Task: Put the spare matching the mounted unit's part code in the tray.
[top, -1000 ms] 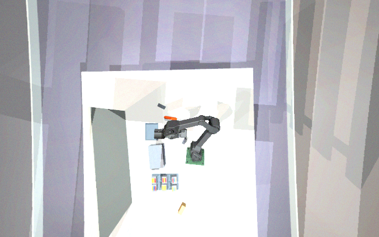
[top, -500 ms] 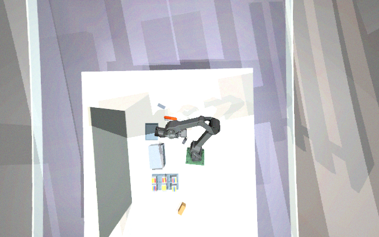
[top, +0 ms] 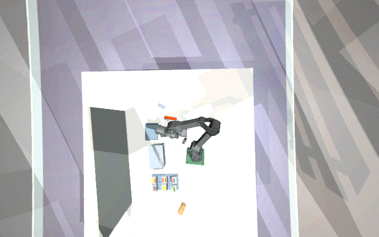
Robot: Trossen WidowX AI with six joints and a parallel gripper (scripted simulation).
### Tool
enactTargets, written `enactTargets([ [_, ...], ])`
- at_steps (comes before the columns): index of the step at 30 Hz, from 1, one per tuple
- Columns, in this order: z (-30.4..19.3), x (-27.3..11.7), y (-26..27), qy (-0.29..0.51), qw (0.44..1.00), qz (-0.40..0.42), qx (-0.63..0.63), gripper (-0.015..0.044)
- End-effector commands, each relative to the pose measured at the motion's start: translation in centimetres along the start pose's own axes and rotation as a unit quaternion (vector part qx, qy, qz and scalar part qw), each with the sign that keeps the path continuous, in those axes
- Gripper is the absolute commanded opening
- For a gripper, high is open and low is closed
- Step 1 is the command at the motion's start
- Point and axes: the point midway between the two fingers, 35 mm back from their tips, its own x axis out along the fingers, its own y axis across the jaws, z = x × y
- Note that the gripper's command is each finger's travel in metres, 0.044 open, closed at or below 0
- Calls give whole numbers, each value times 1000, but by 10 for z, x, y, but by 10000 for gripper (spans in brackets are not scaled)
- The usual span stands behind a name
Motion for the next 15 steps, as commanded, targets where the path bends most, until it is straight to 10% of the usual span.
enactTargets([
  [1, -2, 7, -2, 2, 1000, -2, -5, 300],
  [15, -1, 15, -4, -1, 1000, -2, -5, 300],
])
